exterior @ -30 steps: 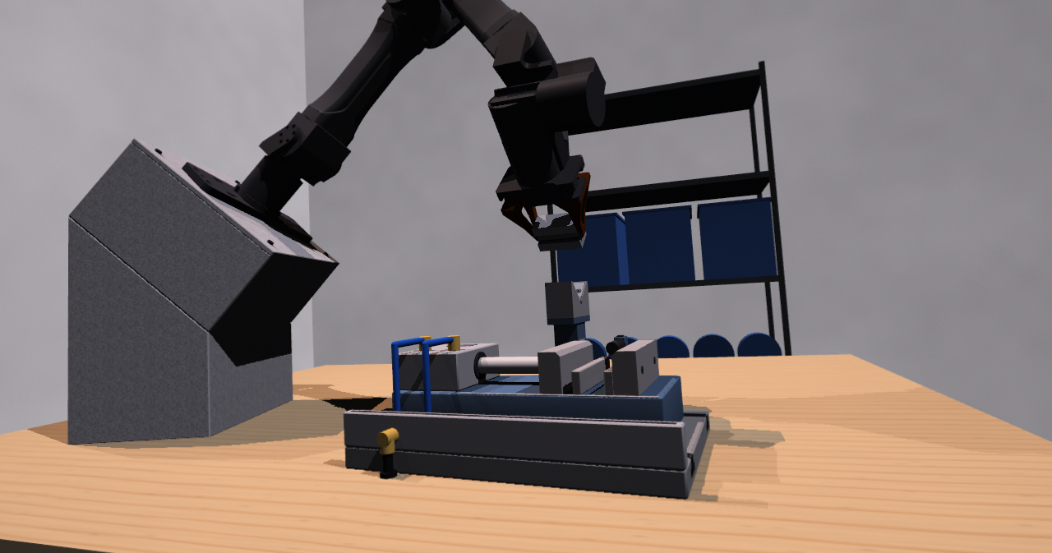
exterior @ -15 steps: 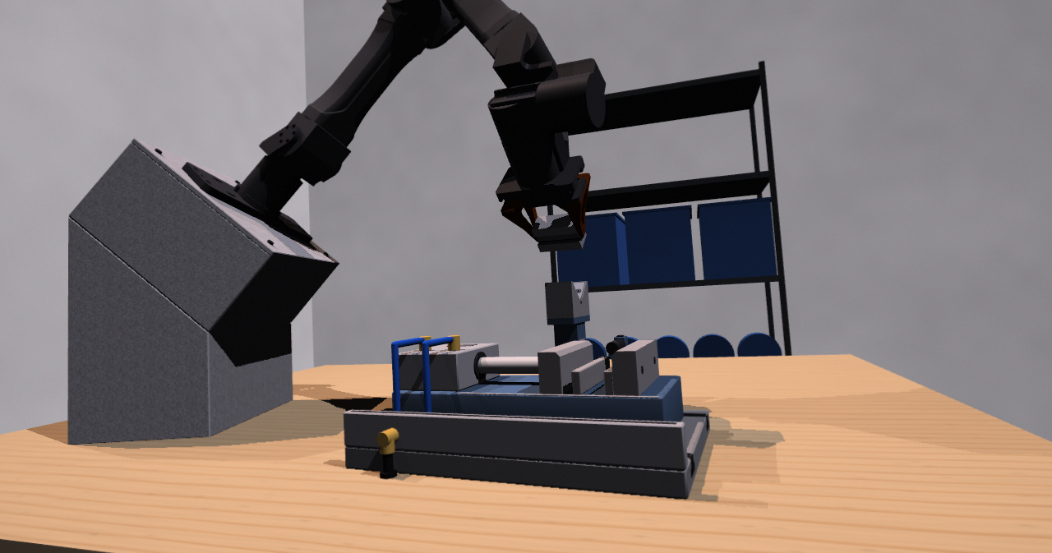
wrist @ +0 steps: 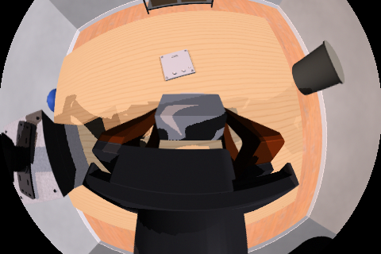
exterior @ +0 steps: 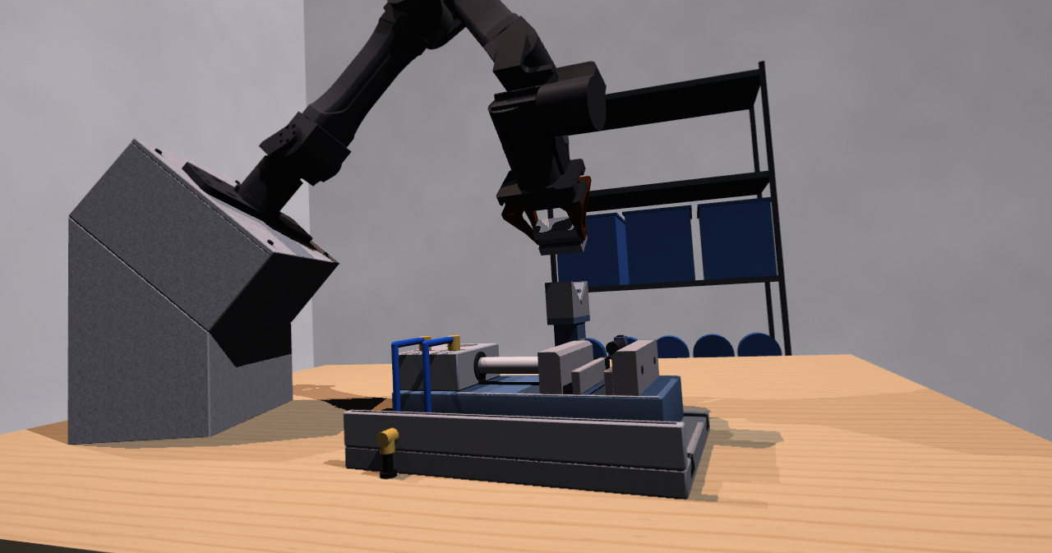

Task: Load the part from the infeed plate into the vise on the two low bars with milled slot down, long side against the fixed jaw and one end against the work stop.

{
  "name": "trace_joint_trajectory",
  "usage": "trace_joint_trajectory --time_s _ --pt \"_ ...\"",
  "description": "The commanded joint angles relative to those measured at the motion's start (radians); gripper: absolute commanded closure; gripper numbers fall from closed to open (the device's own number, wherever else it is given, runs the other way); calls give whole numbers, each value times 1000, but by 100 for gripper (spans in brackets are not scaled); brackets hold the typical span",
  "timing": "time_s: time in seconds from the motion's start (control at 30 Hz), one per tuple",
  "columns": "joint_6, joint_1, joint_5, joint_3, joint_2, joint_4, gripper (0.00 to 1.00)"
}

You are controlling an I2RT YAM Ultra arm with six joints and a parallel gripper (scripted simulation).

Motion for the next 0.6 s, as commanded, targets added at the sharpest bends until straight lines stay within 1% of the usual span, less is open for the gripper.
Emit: trace_joint_trajectory --time_s 0.0,0.13,0.23,0.33,0.4,0.47,0.57 --pt "13 6 -42 -13 -7 20 100" --pt "16 4 -41 -6 -5 28 100" --pt "23 12 -40 -22 11 42 100" --pt "29 13 -38 -26 5 56 100" --pt "33 12 -37 -9 10 67 100" --pt "37 18 -36 -30 15 77 100" --pt "45 22 -33 -31 29 94 100"
